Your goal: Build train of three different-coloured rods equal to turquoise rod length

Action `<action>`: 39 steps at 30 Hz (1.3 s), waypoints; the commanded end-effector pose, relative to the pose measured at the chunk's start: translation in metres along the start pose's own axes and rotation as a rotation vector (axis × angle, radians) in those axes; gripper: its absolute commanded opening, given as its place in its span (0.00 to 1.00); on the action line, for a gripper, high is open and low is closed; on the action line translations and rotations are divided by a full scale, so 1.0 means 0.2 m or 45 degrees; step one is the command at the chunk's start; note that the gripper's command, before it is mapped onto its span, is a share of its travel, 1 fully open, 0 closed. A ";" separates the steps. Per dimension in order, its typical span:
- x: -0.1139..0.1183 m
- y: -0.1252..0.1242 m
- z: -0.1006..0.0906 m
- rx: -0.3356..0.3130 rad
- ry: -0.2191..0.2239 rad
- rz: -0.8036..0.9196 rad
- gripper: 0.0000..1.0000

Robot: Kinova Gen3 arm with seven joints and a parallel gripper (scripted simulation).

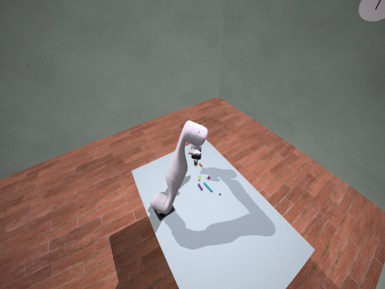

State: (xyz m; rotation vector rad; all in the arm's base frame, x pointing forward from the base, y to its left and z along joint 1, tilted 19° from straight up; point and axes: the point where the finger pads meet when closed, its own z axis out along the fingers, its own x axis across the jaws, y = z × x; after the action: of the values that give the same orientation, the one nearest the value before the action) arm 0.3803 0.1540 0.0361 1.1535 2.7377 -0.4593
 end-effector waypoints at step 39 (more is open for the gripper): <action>-1.02 -0.76 -0.01 -0.001 -0.005 -0.738 0.24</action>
State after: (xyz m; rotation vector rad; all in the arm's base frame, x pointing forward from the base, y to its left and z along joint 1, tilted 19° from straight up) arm 0.4132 -0.0812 0.1177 0.3234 3.0393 -0.5166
